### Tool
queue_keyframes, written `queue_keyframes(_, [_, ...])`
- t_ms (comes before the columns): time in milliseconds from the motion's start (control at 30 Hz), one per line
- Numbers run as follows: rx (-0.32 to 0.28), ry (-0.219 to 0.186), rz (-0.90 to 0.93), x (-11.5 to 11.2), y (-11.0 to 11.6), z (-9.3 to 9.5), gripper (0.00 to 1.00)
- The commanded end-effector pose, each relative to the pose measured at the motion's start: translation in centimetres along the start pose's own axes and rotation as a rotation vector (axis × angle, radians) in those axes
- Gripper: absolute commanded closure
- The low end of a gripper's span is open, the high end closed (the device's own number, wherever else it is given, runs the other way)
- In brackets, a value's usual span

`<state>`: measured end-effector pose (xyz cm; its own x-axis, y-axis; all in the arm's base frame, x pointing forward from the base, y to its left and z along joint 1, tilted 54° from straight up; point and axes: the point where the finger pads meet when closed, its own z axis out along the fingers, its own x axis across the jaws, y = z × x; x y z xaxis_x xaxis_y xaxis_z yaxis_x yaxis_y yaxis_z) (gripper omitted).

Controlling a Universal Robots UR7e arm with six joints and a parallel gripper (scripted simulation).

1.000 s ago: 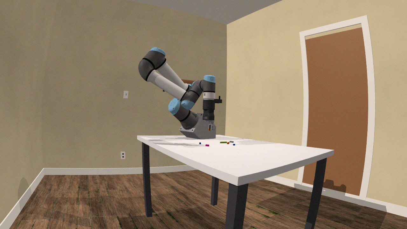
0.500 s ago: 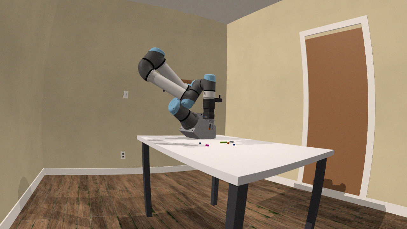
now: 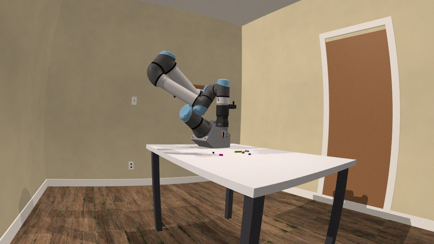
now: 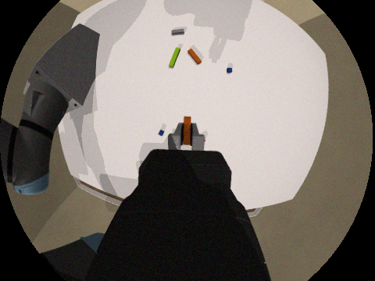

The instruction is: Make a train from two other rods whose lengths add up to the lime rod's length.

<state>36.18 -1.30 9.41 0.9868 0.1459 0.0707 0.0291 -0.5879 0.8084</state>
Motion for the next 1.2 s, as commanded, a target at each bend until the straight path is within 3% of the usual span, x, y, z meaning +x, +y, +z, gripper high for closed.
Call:
queue_keyframes(0, [0.001, 0.002, -0.099, -0.4, 0.3, -0.1, 0.76])
queue_keyframes(1167, [-0.001, 0.001, -1.009, -3.7, 4.3, -0.3, 0.76])
